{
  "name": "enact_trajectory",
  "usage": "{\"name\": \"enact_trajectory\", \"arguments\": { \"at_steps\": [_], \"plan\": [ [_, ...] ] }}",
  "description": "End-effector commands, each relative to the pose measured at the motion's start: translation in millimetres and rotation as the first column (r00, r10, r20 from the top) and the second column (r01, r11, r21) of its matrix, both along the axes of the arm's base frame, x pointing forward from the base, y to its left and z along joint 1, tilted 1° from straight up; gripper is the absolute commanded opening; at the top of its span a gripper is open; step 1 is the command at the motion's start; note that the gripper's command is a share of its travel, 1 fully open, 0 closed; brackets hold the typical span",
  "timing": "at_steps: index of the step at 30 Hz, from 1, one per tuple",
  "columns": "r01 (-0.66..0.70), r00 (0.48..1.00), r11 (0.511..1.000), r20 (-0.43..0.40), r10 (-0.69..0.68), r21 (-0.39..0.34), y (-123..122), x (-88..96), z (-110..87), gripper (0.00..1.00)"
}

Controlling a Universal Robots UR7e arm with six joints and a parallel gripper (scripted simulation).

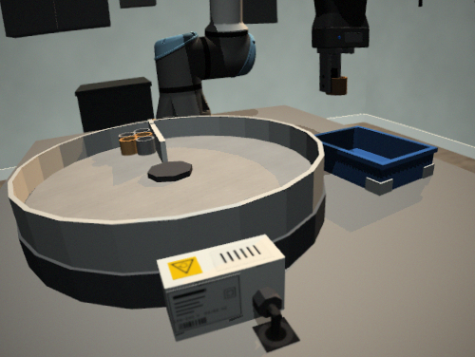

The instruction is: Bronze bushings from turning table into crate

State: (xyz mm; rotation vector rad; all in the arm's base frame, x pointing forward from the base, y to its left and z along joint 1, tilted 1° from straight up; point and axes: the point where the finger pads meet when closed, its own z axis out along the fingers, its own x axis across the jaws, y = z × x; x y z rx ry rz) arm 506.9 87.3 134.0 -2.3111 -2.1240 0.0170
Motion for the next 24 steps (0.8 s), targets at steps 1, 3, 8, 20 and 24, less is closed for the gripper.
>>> {"name": "enact_trajectory", "arguments": {
  "at_steps": [1, 3, 8, 20, 24],
  "plan": [
    [0.001, 1.000, 1.000, -0.001, -0.001, -0.002, 13, 8.9, -0.2, 0.00],
    [0.001, 1.000, 1.000, -0.001, -0.001, -0.002, 13, 8.9, -0.2, 0.00],
    [0.001, 1.000, 1.000, -0.001, -0.001, -0.002, 13, 8.9, -0.2, 0.00],
    [0.000, 1.000, 1.000, -0.001, 0.000, -0.002, 65, 36.6, -1.0, 0.00],
    [0.000, 1.000, 1.000, -0.001, 0.000, -0.002, 65, 36.6, -1.0, 0.00]
  ]
}}
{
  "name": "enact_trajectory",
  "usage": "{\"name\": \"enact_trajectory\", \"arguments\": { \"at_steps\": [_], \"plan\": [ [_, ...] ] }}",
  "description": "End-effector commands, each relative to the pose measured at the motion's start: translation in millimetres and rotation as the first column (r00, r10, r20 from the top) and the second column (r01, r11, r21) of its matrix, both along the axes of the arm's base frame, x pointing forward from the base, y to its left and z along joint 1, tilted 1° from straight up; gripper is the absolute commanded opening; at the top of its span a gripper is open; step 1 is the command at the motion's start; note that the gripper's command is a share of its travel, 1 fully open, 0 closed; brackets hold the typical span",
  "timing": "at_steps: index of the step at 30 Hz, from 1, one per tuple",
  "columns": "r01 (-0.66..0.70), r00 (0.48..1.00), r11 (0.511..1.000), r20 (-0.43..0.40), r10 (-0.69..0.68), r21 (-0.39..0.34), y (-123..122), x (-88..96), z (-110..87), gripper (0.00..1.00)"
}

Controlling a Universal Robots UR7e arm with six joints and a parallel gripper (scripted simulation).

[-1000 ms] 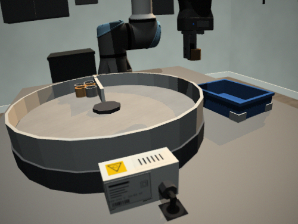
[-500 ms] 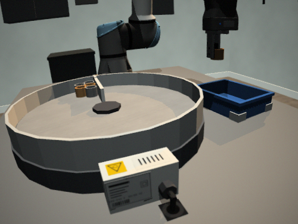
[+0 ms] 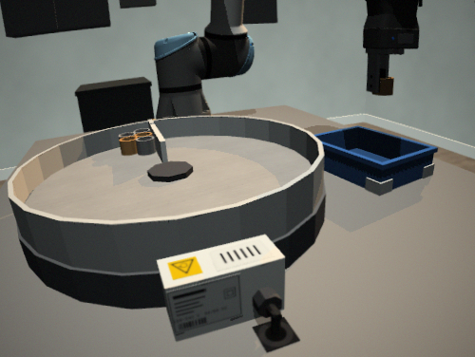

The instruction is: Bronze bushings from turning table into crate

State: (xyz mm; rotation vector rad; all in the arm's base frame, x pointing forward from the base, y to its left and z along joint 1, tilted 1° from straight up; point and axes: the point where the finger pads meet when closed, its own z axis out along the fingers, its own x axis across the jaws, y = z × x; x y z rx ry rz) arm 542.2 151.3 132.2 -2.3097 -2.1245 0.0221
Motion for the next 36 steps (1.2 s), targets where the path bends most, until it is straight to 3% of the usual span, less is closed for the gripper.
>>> {"name": "enact_trajectory", "arguments": {
  "at_steps": [1, 7, 19, 24, 36],
  "plan": [
    [0.001, 1.000, 1.000, 0.002, -0.001, 0.000, 1, 1.3, 0.9, 0.00],
    [0.002, 1.000, 1.000, 0.002, -0.002, 0.000, 1, 1.9, -27.0, 0.00],
    [0.002, 1.000, 1.000, 0.002, -0.002, 0.000, 1, 1.9, -27.0, 0.00],
    [0.004, 1.000, 1.000, 0.001, -0.004, -0.001, 2, 2.8, -54.6, 0.00],
    [0.004, 1.000, 1.000, 0.001, -0.004, -0.001, 2, 2.8, -54.6, 0.00]
  ]
}}
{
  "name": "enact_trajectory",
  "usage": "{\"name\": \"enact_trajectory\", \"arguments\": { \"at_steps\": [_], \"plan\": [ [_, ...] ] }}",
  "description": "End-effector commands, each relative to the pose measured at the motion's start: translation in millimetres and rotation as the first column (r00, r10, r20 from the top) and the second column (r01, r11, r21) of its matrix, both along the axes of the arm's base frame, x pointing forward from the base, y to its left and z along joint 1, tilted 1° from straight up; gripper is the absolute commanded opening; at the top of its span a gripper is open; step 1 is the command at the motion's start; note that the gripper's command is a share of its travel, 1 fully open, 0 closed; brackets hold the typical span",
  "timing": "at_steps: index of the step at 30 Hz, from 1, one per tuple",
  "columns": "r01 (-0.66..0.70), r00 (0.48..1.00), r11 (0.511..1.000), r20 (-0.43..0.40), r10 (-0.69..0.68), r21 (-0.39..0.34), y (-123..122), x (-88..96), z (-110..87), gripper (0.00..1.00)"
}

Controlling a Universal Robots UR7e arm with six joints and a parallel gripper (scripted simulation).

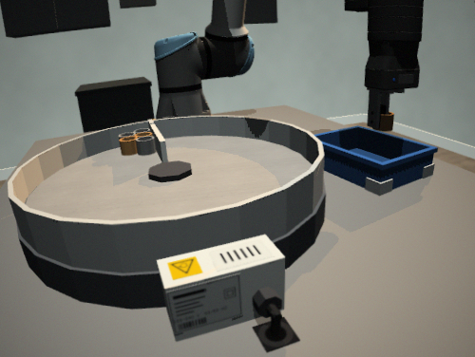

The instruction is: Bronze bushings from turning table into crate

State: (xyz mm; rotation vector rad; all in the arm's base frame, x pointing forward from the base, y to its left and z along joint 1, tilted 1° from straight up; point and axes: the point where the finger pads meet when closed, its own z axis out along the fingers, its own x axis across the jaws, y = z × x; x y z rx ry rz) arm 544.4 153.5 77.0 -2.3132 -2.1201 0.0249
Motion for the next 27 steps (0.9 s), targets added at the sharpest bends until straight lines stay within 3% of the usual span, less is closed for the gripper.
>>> {"name": "enact_trajectory", "arguments": {
  "at_steps": [1, 5, 27],
  "plan": [
    [0.000, 1.000, 1.000, 0.002, 0.000, 0.000, 0, 0.6, -4.8, 0.00],
    [0.002, 1.000, 1.000, 0.002, -0.002, 0.000, 1, 1.5, -27.0, 0.00],
    [0.002, 1.000, 1.000, 0.001, -0.002, 0.000, 1, 1.3, -35.5, 0.00]
  ]
}}
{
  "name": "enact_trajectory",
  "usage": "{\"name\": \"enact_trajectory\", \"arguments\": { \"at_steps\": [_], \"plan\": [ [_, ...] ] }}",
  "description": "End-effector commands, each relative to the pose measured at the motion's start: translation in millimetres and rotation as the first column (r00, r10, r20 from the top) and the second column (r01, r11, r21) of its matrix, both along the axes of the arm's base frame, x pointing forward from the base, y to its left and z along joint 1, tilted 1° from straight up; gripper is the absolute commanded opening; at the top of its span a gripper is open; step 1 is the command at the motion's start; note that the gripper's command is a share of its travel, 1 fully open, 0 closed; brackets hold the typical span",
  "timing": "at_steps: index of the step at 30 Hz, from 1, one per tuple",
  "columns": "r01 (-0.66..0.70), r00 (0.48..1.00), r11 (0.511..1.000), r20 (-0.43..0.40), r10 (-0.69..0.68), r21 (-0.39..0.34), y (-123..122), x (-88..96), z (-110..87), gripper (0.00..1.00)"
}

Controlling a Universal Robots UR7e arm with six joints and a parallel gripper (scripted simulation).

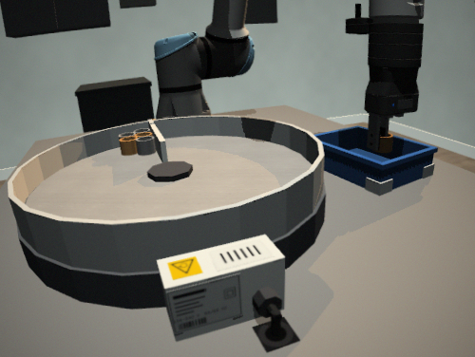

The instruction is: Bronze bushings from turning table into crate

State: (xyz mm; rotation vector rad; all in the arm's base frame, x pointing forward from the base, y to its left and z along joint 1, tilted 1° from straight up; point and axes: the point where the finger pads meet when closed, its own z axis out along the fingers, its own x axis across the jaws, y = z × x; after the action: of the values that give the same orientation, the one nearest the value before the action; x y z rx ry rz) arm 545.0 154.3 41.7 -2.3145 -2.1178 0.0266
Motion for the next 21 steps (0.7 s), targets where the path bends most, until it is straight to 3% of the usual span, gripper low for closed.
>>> {"name": "enact_trajectory", "arguments": {
  "at_steps": [1, 21],
  "plan": [
    [0.000, 1.000, 1.000, 0.003, 0.000, 0.000, 0.0, 0.7, -0.1, 0.00],
    [0.000, 1.000, 1.000, 0.003, 0.000, 0.000, 0.0, 0.6, -8.7, 0.00]
  ]
}}
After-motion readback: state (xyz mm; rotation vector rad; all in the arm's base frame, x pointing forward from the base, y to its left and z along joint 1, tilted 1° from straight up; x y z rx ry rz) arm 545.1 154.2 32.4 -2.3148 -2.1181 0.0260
